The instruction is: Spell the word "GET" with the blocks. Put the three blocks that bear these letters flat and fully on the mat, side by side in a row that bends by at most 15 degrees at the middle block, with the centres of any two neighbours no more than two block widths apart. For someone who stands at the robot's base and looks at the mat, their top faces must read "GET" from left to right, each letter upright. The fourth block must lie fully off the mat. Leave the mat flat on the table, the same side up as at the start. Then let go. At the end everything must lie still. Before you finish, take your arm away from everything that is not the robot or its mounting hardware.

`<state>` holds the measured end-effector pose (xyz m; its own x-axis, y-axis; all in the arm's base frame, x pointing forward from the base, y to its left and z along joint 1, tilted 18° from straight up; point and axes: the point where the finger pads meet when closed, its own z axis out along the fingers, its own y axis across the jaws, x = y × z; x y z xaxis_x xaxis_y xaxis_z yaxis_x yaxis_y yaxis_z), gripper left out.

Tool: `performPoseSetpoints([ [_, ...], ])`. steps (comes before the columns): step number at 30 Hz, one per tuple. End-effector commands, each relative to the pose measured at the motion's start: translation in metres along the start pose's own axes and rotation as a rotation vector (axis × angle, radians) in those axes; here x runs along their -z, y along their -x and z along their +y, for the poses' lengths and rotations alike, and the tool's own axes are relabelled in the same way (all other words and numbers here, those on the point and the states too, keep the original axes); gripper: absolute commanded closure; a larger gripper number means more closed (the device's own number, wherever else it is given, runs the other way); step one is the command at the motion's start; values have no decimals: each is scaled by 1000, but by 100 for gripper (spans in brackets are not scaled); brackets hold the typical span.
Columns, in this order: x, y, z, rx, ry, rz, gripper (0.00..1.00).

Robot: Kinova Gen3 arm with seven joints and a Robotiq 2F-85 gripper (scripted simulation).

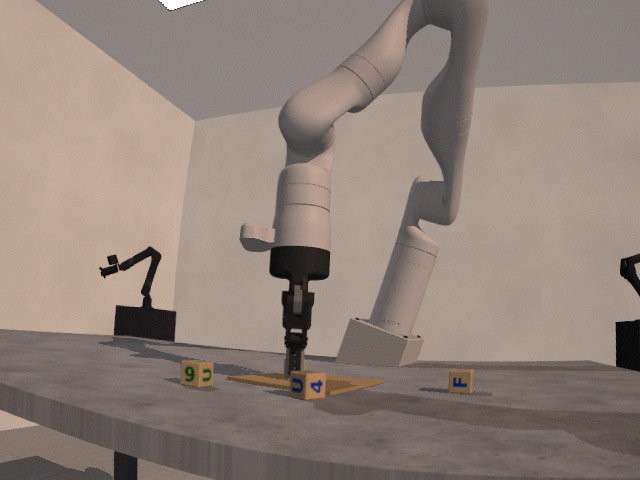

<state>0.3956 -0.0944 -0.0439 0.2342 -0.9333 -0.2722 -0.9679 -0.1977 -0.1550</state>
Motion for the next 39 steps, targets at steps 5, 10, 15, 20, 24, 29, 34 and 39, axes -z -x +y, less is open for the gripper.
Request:
performPoseSetpoints([
  [5, 0, 0, 0, 0, -1, 1, 79],
  [10, 0, 0, 0, 0, -1, 1, 79],
  [15, 0, 0, 0, 0, -1, 1, 79],
  [20, 0, 0, 0, 0, -1, 1, 79],
  [24, 0, 0, 0, 0, -1, 1, 79],
  [29, 2, 0, 0, 0, -1, 1, 79],
  [34, 9, 0, 0, 0, -1, 1, 79],
  [39, 38, 0, 0, 0, -1, 1, 79],
])
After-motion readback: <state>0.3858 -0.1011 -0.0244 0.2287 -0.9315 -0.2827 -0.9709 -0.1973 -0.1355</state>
